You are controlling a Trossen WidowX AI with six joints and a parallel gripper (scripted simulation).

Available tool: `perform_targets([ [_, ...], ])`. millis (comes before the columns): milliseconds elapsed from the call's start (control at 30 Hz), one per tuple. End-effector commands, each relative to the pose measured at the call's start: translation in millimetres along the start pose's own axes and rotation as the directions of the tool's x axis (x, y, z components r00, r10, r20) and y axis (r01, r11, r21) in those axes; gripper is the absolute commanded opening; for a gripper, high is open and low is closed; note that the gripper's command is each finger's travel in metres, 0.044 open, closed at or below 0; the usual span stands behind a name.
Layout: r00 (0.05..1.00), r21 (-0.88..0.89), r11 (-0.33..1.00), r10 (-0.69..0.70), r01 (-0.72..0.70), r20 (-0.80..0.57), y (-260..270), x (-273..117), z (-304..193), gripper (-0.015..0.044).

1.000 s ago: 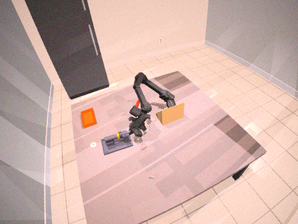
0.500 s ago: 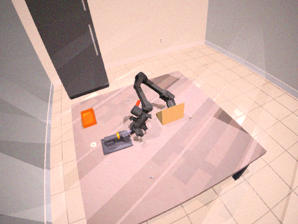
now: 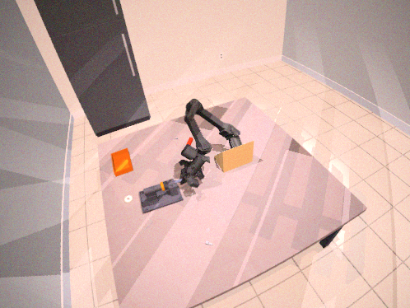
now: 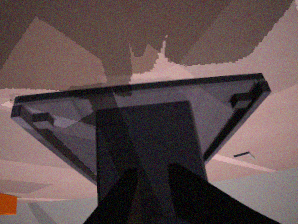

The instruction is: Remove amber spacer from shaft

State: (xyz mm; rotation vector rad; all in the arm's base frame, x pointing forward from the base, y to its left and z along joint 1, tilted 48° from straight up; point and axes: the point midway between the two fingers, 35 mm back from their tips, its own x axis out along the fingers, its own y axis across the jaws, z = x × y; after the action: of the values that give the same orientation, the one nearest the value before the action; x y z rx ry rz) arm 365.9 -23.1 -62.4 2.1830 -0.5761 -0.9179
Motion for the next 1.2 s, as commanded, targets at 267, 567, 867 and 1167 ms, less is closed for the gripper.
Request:
perform_targets([
  [267, 1.000, 0.004, 1.000, 0.001, -0.001, 0.001, 0.2, -1.0, 1.2, 0.0000],
  [567, 1.000, 0.004, 1.000, 0.001, -0.001, 0.001, 0.2, -1.7, 1.9, 0.0000],
  [867, 1.000, 0.004, 1.000, 0.001, -0.001, 0.001, 0.2, -2.4, 2.6, 0.0000],
  [1167, 1.000, 0.004, 1.000, 0.001, -0.001, 0.001, 0.2, -3.0, 3.2, 0.0000],
])
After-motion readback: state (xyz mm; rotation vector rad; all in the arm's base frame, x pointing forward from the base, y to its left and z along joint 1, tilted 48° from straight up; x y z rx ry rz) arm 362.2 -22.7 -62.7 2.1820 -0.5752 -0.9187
